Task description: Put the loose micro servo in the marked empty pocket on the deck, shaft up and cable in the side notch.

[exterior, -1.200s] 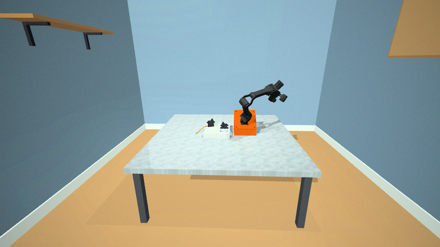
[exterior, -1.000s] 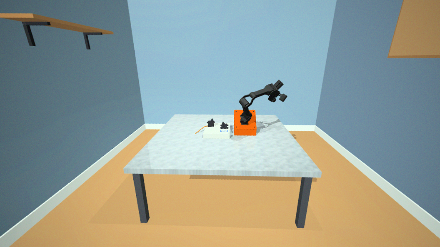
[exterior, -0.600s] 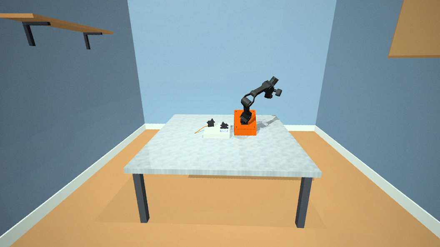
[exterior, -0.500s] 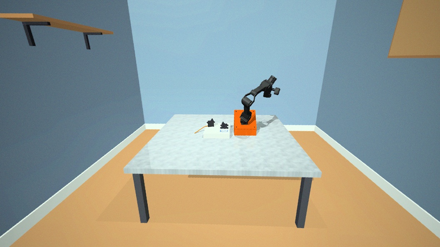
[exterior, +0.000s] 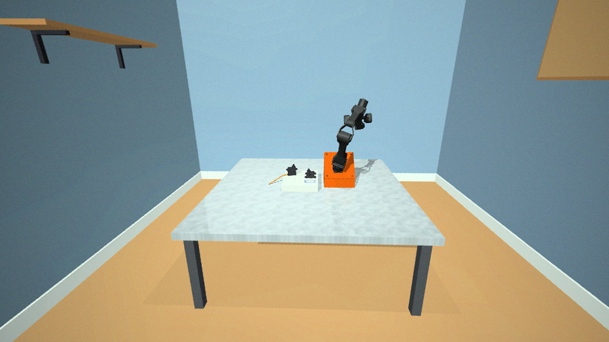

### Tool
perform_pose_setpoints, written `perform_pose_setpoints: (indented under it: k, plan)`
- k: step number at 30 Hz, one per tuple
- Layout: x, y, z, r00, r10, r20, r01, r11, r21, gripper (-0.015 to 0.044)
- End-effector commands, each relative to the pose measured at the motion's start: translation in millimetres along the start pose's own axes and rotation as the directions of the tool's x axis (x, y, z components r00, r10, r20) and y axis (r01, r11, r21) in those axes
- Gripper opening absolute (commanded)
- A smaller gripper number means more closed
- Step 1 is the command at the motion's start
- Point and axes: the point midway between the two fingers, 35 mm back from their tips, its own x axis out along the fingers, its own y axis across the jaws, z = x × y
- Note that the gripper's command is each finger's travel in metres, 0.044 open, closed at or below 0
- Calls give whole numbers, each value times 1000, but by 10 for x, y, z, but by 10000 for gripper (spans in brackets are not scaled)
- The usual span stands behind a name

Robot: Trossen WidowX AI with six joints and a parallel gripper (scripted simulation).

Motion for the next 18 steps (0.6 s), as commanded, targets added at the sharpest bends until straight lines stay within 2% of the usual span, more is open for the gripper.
perform_pose_setpoints:
  k: [1, 9, 18]
  plan:
    - [63, -232, -60, 999, -43, 15, 45, 995, -90, 440]
    - [173, -899, -177, 980, -185, 70, 198, 937, -289, 440]
    - [237, -1674, -158, 936, -309, 169, 352, 796, -493, 440]
